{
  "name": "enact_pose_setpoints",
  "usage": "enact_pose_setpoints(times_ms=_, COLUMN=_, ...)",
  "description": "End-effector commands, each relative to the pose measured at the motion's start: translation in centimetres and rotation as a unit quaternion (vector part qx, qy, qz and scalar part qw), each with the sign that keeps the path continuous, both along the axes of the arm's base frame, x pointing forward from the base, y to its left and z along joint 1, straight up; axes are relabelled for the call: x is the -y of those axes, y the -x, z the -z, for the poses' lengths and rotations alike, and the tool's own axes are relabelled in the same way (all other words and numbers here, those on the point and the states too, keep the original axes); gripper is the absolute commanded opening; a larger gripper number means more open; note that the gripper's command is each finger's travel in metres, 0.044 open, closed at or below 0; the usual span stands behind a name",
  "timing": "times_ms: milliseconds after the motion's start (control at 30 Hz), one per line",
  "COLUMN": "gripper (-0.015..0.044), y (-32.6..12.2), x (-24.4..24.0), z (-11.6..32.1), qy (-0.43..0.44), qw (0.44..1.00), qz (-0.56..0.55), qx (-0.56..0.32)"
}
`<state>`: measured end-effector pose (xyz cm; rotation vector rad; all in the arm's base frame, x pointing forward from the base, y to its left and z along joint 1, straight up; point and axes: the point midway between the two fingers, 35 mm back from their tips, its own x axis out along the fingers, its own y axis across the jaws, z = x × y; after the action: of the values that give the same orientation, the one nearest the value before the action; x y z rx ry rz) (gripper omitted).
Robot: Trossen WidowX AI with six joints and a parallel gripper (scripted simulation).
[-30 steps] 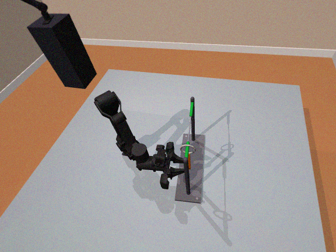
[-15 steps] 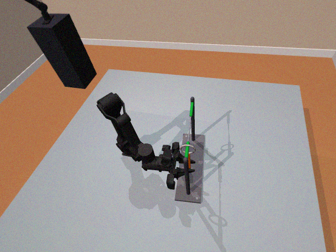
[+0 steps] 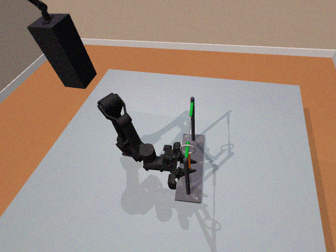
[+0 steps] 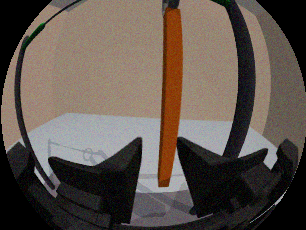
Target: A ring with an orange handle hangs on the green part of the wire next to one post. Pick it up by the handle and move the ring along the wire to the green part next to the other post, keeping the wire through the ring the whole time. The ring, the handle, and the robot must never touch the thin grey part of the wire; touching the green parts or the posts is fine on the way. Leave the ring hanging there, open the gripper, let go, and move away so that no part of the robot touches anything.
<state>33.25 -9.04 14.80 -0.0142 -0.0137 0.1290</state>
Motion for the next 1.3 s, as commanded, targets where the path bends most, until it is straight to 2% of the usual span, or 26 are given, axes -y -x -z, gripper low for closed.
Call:
enact_pose_setpoints(times_ms=0, gripper=0.016, y=0.0, x=0.1, z=0.0, qy=-0.002, qw=1.0, qz=0.002, qx=0.001)
enact_pose_setpoints(times_ms=200, gripper=0.016, y=0.0, x=0.1, z=0.0, qy=-0.002, qw=1.0, qz=0.002, qx=0.001)
enact_pose_setpoints(times_ms=600, gripper=-0.015, y=0.0, x=0.0, z=0.0, qy=0.0, qw=1.0, qz=0.0, qx=0.0)
enact_pose_setpoints(times_ms=1267, gripper=-0.015, y=0.0, x=0.2, z=-1.6, qy=-0.002, qw=1.0, qz=0.002, qx=0.0)
